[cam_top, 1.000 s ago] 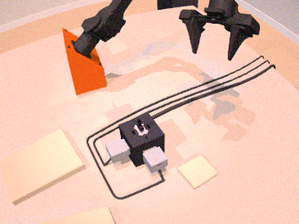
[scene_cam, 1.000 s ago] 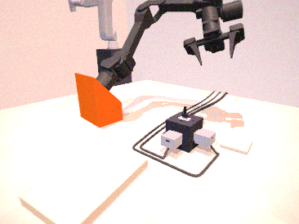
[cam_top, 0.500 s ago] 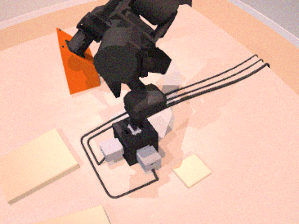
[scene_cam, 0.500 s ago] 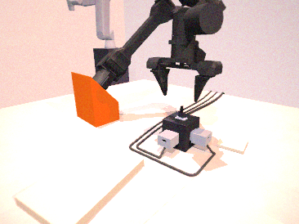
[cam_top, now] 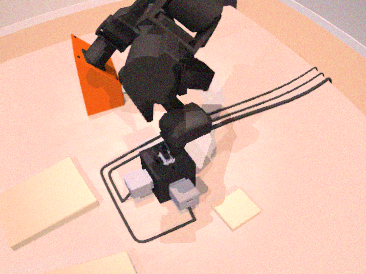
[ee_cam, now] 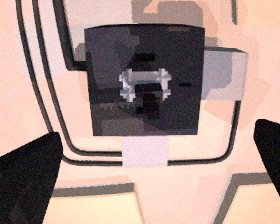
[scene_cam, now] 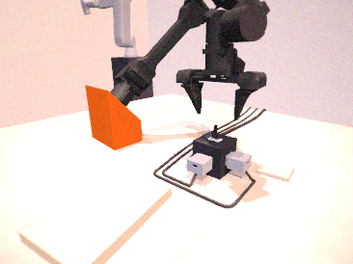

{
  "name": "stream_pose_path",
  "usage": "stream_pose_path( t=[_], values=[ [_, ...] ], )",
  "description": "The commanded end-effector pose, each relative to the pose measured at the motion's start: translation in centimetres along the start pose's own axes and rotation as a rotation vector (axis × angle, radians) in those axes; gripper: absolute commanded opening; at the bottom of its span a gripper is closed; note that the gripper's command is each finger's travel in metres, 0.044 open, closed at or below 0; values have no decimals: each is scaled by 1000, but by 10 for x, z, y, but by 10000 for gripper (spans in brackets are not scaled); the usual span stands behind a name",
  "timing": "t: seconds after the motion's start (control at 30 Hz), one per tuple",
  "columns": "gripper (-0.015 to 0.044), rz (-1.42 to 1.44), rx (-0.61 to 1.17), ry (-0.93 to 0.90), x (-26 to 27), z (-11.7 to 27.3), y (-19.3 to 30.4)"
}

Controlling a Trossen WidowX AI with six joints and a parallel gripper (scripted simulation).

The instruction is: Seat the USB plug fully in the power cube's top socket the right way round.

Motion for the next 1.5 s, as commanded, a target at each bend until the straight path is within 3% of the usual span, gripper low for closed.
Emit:
stream_pose_path(
  t=[0.0,0.93,1.43,1.47],
  values=[
    [440,-7,-6,-6,1,-6,0],
    [440,-7,-7,-5,1,-28,-1],
    [46,1,-2,-2,0,-26,-1],
    [40,1,-2,-2,0,-26,-1]
  ],
)
Point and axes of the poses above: the point midway between the two fingers, 35 mm back from their tips, its own z axis back along the fingers, its own x axis across the jaws, y = z × x, the point moved 7 cm from there along z, back along the fingers
